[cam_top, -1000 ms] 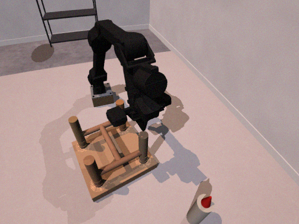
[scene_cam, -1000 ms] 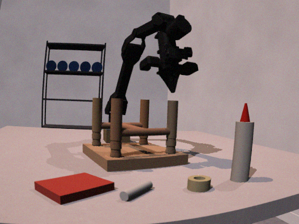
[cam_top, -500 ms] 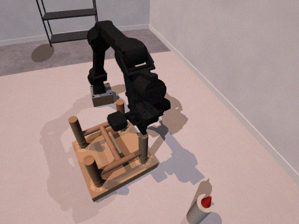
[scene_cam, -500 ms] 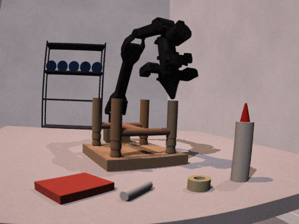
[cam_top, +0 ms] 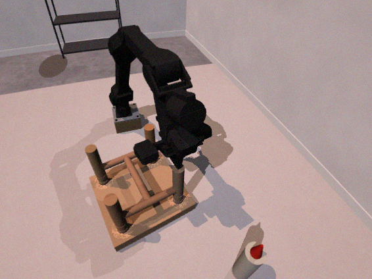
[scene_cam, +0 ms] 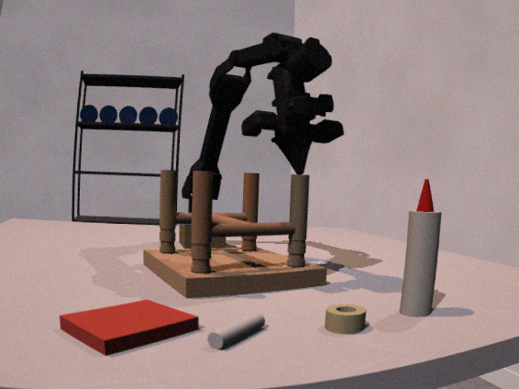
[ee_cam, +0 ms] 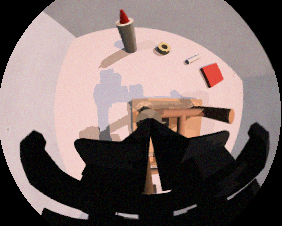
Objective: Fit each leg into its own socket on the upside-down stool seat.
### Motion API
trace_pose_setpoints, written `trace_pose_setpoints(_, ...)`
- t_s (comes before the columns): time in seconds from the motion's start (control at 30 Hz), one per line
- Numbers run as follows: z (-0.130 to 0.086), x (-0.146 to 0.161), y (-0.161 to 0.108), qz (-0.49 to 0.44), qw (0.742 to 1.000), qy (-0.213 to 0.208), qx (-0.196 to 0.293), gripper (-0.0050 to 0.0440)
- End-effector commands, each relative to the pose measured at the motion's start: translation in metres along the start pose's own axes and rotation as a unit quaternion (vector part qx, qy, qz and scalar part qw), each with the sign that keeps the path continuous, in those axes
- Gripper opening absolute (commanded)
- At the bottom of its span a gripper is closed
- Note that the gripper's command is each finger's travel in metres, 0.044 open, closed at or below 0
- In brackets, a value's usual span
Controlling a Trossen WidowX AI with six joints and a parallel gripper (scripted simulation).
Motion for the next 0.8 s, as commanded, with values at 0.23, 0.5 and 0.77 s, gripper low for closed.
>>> trace_pose_setpoints(0.23, 0.016, 0.001, -0.004, -0.002, 1.000, 0.002, 0.006, 0.0000)
trace_pose_setpoints(0.5, 0.022, 0.002, -0.006, -0.002, 1.000, 0.002, 0.006, 0.0000)
trace_pose_setpoints(0.77, 0.025, 0.002, -0.007, -0.002, 1.000, 0.002, 0.006, 0.0000)
Point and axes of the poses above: the point midway between the two fingers, 35 mm back from their tips, its own z axis out along the fingers, its own x axis across the jaws, y = z × x, the point moved 8 cm from there along -z, back along the fingers, and after that the axes turned 12 degrees about -z, right-handed, at the moved point
